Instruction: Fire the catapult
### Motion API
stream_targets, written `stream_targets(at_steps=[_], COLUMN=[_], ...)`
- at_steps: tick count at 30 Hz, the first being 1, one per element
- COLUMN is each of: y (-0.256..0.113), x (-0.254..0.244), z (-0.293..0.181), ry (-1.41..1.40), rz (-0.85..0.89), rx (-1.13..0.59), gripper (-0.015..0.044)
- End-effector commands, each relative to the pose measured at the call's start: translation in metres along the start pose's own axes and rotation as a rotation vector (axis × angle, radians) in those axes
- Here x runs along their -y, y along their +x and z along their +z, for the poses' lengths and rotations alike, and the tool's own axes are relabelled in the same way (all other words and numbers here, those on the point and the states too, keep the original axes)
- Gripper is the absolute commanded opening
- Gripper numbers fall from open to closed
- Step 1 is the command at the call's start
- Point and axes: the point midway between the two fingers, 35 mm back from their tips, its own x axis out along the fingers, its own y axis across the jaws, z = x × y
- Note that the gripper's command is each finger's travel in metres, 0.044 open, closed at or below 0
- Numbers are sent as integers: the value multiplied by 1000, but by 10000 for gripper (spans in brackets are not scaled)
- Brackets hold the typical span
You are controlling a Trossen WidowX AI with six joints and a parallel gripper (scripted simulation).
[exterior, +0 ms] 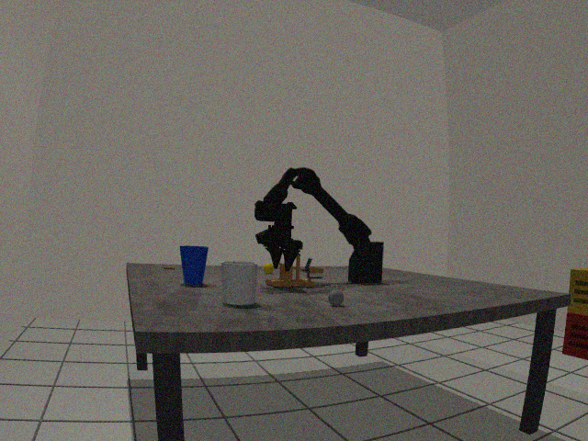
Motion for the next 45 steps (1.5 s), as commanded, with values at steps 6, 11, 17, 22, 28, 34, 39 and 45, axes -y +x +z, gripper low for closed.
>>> stream_targets(at_steps=[6, 11, 17, 22, 28, 34, 39, 45], y=[17, 22, 19, 19, 19, -20, -31, -33], x=[0, 1, 1, 1, 1, 0, 0, -42], z=[-3, -4, -2, -2, -2, -1, -2, 4], ry=[-10, -10, 0, 0, 0, -1, -1, -147], rz=[-8, -8, -2, -2, -2, 0, 0, 7], rx=[-3, -4, -3, -3, -3, -3, -3, 0], gripper=[440, 440, 335, 204, 105, 0, 0, 0])
